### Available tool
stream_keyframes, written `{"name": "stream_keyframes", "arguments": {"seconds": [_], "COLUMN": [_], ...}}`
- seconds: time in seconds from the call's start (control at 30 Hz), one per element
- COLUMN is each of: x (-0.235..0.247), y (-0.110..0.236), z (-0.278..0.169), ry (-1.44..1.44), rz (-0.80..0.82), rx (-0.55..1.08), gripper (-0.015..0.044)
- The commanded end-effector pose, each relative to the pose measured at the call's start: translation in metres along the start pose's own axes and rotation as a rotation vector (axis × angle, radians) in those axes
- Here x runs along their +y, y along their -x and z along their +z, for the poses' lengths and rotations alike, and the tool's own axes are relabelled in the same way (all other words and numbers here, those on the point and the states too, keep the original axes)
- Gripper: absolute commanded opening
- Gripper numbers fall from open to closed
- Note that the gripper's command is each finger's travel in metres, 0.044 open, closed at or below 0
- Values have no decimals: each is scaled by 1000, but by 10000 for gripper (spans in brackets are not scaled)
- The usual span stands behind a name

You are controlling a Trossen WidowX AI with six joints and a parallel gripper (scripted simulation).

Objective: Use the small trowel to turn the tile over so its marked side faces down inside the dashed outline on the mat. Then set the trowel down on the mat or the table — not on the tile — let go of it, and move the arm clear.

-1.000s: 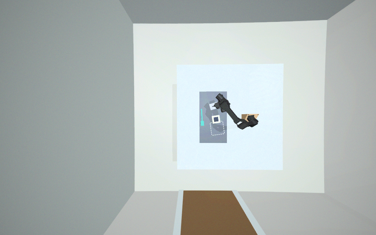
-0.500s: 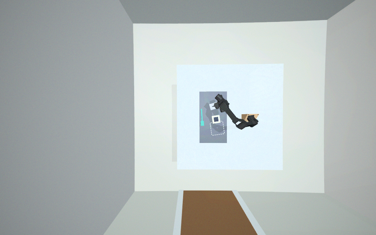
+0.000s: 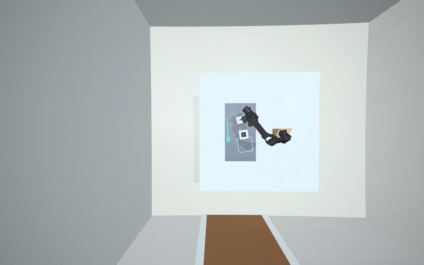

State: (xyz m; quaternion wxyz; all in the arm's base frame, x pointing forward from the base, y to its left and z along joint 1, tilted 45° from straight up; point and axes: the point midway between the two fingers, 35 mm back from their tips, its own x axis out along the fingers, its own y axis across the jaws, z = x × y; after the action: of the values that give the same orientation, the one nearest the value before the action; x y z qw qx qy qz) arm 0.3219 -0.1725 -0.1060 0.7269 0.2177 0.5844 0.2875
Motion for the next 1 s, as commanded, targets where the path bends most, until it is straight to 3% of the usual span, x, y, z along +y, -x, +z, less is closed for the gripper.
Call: {"name": "stream_keyframes", "arguments": {"seconds": [0.0,0.5,0.97], "x": [0,0,0], "y": [-1,-1,-1], "z": [0,0,0], "ry": [-6,-26,-441], "rz": [2,2,2], "rx": [-3,-3,-2], "gripper": [130,130,130]}}
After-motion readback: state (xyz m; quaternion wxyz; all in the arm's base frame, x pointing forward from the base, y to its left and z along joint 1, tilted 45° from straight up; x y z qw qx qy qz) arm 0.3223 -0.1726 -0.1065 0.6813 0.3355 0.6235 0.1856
